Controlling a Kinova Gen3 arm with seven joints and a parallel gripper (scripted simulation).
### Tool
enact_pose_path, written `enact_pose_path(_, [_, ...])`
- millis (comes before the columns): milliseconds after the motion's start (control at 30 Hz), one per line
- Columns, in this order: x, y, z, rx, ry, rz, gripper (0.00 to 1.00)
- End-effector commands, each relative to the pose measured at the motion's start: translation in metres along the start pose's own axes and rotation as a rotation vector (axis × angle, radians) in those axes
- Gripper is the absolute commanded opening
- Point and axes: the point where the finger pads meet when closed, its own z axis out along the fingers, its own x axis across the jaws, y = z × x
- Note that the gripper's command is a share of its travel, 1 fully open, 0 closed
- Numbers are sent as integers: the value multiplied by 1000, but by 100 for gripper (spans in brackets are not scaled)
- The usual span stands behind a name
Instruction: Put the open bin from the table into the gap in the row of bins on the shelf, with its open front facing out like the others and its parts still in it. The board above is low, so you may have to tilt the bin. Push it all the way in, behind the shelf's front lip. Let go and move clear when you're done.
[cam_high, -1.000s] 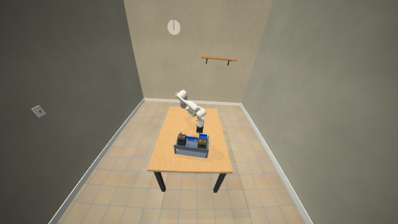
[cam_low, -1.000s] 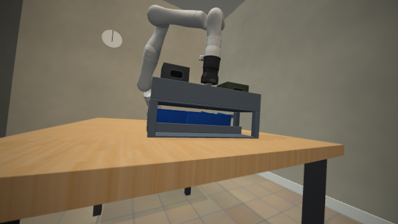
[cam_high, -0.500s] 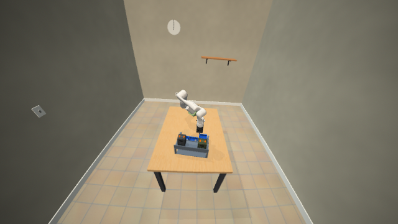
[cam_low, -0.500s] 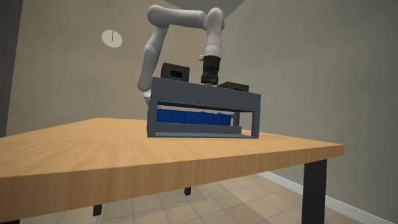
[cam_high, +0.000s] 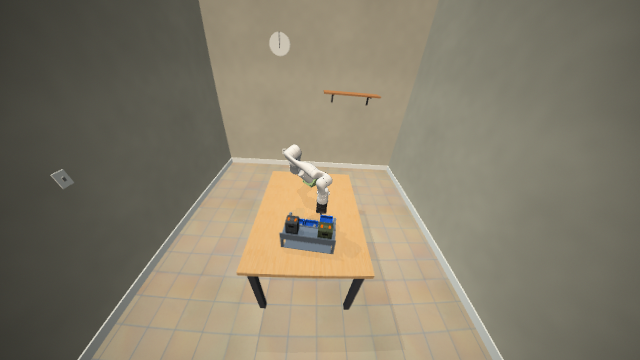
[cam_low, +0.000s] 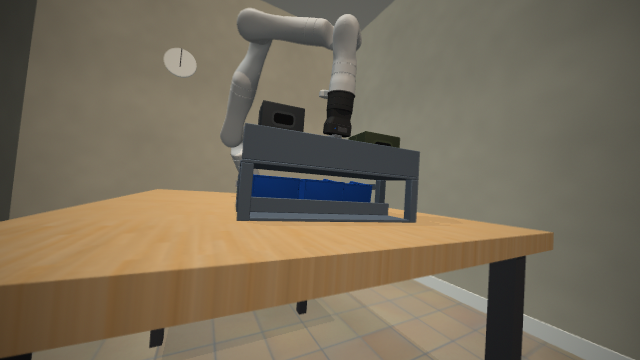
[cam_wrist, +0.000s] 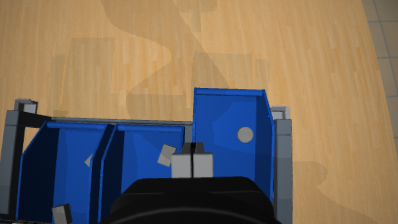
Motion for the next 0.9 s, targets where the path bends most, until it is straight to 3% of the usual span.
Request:
enact_pose_path(0, [3,-5,1,-1,-1,-43,0])
enact_pose_path(267, [14,-31,10,-13,-16,-353,0])
enact_pose_path(333, [14,-31,10,-13,-16,-353,0])
enact_pose_path(767, [39,-87,28,-53,-56,-1099,0])
enact_pose_path(867, [42,-94,30,-60,-62,-1199,0])
